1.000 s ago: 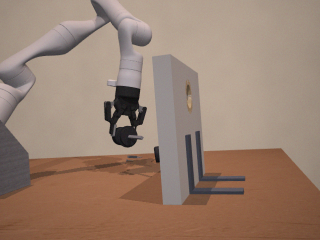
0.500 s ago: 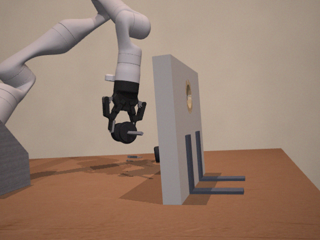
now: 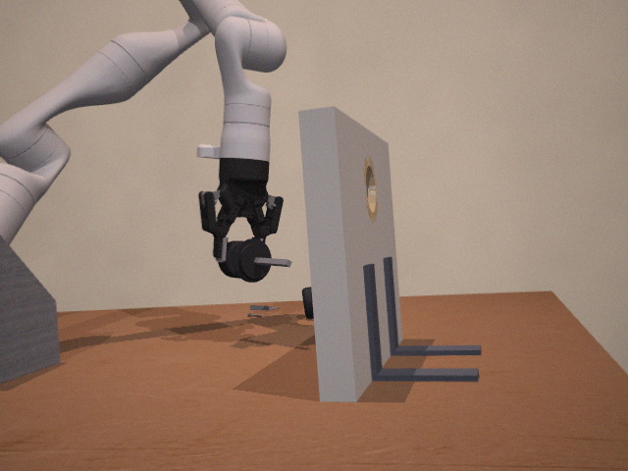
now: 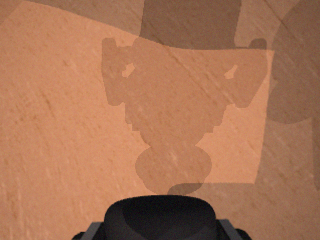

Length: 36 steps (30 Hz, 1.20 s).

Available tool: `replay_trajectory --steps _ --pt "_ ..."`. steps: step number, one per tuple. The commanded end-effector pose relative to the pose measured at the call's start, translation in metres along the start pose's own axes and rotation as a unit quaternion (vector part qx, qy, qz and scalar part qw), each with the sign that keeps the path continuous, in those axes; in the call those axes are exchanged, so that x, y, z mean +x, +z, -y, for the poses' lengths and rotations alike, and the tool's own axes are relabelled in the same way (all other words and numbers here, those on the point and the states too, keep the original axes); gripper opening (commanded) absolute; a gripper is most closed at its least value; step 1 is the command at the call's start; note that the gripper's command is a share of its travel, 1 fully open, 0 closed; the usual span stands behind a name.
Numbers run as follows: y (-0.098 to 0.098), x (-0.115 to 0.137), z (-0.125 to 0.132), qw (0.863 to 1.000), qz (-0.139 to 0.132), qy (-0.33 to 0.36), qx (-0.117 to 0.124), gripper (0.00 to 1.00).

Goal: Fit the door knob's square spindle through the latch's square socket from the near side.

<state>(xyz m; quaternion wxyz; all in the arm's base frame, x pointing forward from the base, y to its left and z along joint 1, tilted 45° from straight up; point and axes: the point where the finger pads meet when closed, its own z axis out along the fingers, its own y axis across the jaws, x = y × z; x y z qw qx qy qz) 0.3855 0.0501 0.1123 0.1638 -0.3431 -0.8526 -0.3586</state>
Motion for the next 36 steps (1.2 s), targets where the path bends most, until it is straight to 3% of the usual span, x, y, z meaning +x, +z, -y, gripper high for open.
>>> replay_trajectory --steps 1,13,26,36 --pt "-0.009 -0.014 0.012 1.000 0.001 0.001 -0.007 0.63" --pt "-0.015 -0.023 0.019 1.000 0.001 -0.001 -0.008 0.63" --pt "-0.017 -0.026 0.021 0.997 -0.005 -0.063 -0.048 0.63" --pt "-0.029 -0.046 0.037 0.997 -0.005 -0.064 -0.049 0.63"
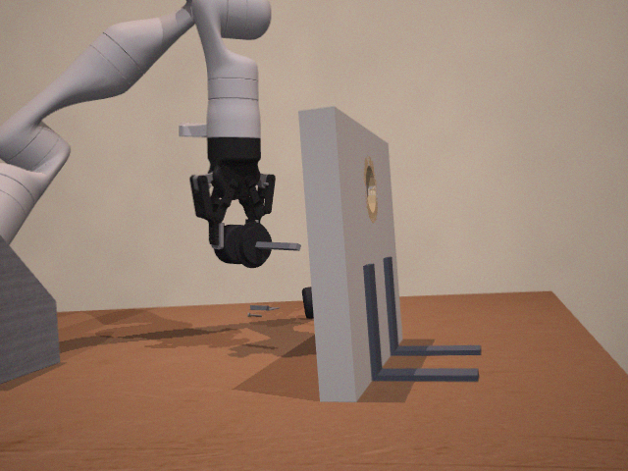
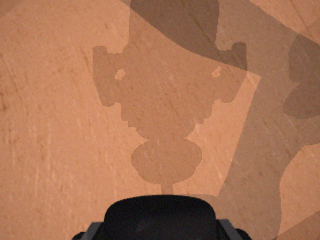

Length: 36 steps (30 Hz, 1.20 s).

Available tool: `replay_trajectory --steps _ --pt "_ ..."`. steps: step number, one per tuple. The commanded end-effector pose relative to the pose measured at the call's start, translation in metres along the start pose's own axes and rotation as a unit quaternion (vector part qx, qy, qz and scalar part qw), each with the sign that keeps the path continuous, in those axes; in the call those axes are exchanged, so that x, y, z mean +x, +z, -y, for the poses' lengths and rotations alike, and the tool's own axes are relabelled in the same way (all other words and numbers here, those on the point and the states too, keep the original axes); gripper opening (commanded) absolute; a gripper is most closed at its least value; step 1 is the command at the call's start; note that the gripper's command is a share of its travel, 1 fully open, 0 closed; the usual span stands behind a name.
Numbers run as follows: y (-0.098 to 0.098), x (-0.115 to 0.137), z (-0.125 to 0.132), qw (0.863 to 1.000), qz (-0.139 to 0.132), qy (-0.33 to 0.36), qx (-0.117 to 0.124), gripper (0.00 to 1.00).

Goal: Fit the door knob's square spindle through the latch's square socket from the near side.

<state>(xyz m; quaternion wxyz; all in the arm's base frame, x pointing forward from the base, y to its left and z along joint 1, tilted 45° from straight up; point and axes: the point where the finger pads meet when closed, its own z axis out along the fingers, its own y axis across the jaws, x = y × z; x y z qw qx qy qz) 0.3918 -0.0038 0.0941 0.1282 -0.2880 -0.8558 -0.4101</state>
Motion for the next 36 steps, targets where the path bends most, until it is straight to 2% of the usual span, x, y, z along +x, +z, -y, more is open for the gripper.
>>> replay_trajectory --steps 1,10,19,25,36 --pt "-0.003 -0.006 0.005 1.000 0.002 0.005 -0.003 0.63" --pt "-0.003 -0.007 0.006 1.000 0.000 -0.007 -0.010 0.63" --pt "-0.006 -0.010 0.009 0.997 -0.005 -0.061 -0.045 0.63" --pt "-0.019 -0.026 0.024 0.997 -0.005 -0.061 -0.045 0.63" --pt "-0.020 -0.028 0.026 0.996 -0.006 -0.072 -0.052 0.63"
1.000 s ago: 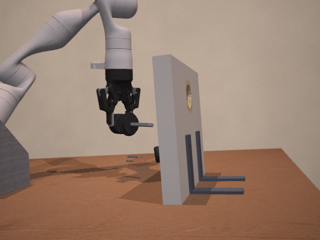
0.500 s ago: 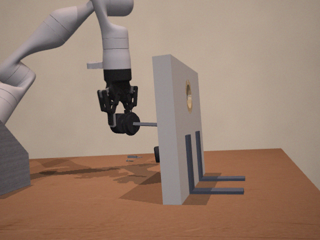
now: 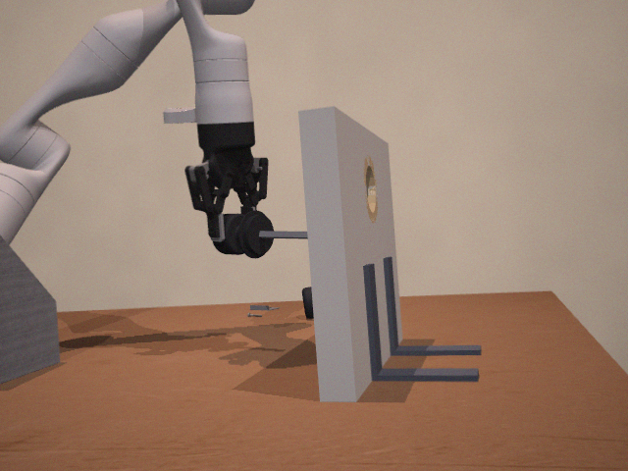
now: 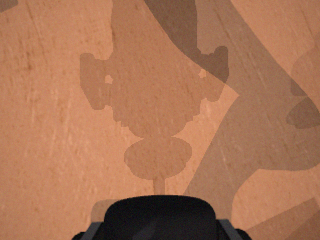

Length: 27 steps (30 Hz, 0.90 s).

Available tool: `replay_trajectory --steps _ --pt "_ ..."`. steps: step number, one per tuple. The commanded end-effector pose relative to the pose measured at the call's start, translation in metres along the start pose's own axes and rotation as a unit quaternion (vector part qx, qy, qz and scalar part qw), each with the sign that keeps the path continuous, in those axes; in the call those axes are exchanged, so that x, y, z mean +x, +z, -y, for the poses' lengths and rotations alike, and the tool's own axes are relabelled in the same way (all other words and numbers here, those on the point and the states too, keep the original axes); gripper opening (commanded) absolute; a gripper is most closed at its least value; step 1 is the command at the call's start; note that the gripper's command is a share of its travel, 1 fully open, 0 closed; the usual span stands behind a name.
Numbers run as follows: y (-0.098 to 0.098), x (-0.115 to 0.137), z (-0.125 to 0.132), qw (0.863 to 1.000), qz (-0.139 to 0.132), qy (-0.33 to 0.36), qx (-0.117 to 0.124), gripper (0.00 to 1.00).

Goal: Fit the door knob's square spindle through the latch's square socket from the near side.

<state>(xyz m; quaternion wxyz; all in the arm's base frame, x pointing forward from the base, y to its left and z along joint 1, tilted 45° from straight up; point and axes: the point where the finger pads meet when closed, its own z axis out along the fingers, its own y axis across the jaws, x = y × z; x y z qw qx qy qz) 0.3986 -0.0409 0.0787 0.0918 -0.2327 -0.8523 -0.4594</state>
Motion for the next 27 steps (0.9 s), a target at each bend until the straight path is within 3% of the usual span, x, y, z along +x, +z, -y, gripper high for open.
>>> replay_trajectory --steps 1,10,16,27 --pt "-0.001 -0.001 0.002 1.000 -0.001 -0.010 -0.008 0.63" --pt "-0.004 -0.004 0.005 0.997 -0.005 -0.059 -0.040 0.63" --pt "-0.018 -0.018 0.021 0.997 -0.005 -0.059 -0.040 0.63" --pt "-0.020 -0.019 0.023 0.996 -0.007 -0.073 -0.049 0.63"
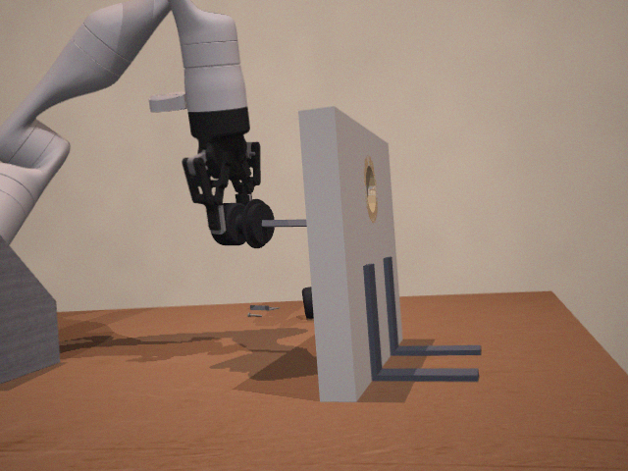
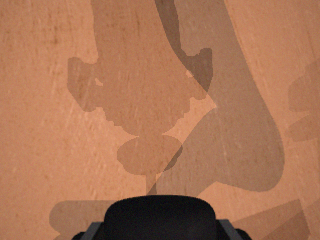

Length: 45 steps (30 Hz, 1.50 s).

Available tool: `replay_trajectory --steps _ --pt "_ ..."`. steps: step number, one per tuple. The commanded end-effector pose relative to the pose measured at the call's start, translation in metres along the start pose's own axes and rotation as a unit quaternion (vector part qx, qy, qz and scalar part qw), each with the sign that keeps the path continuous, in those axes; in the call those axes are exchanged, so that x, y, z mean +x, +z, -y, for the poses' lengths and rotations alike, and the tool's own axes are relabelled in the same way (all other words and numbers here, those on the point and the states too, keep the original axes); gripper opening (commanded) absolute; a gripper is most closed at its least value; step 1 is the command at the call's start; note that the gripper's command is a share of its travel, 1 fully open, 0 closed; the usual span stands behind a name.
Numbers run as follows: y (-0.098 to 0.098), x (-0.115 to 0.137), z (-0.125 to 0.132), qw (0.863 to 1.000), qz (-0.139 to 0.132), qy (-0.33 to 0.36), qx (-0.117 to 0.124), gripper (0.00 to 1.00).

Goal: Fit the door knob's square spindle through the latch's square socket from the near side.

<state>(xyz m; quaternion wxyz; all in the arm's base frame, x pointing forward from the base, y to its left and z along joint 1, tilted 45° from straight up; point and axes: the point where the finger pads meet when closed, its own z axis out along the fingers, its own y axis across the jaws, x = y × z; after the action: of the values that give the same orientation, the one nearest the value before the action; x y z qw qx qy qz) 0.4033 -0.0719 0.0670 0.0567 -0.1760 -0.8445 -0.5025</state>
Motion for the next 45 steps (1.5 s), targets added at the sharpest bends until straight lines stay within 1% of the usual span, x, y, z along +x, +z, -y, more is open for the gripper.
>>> replay_trajectory --steps 1,6,7,10,13,22,25,30,32,38,45 --pt "-0.001 -0.001 0.002 1.000 -0.001 -0.012 -0.009 0.63" --pt "-0.003 -0.002 0.004 0.998 -0.005 -0.055 -0.037 0.63" --pt "-0.006 -0.004 0.006 0.998 -0.005 -0.058 -0.039 0.63" --pt "-0.015 -0.011 0.016 0.998 -0.005 -0.058 -0.039 0.63" --pt "-0.020 -0.014 0.021 0.998 -0.005 -0.058 -0.039 0.63" --pt "-0.021 -0.015 0.023 0.997 -0.006 -0.063 -0.042 0.63" --pt "-0.022 -0.016 0.023 0.995 -0.008 -0.080 -0.053 0.63" --pt "-0.026 -0.018 0.027 0.989 -0.011 -0.124 -0.081 0.63" --pt "-0.026 -0.018 0.027 0.989 -0.011 -0.124 -0.081 0.63" --pt "-0.040 -0.029 0.042 0.989 -0.011 -0.124 -0.081 0.63" --pt "-0.042 -0.030 0.044 0.989 -0.011 -0.124 -0.081 0.63"
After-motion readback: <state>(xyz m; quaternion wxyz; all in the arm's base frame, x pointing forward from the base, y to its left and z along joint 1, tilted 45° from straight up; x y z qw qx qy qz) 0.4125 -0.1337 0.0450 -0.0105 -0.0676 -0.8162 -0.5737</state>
